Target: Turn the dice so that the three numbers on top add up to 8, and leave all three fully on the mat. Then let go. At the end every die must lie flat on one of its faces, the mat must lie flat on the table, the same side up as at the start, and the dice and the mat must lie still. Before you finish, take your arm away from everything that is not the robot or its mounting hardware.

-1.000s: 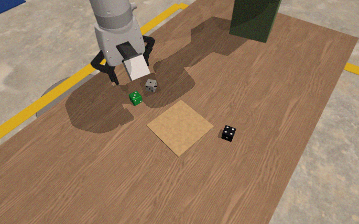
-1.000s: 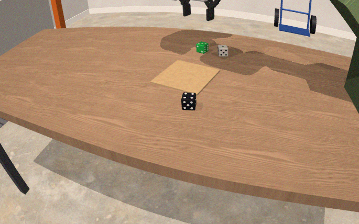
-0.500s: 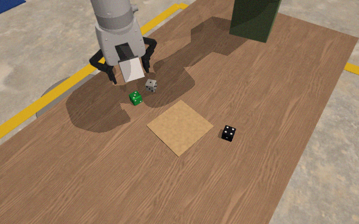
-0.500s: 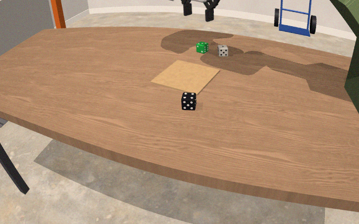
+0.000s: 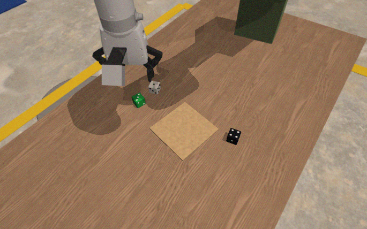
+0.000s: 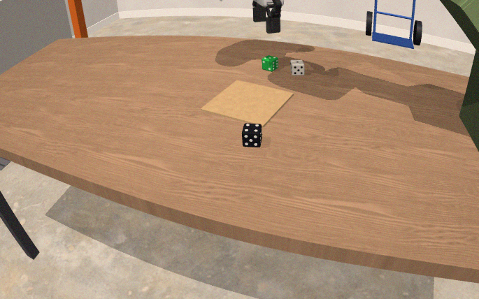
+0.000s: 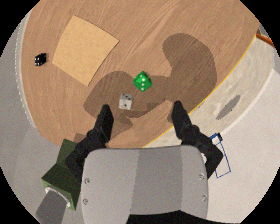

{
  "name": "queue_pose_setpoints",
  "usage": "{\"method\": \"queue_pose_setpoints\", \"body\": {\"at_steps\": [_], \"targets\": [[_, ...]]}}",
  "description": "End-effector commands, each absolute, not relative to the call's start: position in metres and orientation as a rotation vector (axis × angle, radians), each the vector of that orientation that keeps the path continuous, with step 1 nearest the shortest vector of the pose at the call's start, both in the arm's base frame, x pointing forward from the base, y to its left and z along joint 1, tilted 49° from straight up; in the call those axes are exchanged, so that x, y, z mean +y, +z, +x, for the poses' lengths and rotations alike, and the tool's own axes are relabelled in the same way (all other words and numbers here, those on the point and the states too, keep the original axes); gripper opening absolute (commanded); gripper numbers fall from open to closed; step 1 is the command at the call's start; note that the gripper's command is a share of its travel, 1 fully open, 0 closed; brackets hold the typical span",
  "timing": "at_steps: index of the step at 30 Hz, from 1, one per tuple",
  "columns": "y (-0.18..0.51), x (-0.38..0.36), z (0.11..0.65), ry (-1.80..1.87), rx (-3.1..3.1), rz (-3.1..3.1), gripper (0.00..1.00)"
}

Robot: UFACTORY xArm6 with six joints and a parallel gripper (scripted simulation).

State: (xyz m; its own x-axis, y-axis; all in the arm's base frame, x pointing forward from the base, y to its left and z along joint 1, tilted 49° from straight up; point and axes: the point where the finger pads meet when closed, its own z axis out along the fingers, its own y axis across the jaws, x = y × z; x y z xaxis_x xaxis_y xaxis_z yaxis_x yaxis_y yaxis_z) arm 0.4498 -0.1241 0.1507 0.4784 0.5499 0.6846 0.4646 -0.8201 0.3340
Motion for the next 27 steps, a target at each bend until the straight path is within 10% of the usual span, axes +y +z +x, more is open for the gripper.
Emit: {"method": "queue_pose_setpoints", "body": {"at_steps": [1, 27], "targets": [[0.149, -0.126, 0.452, 1.29, 0.697, 2.755, 1.0], [0.135, -0.13, 0.461, 1.342, -0.392, 3.124, 1.0]]}}
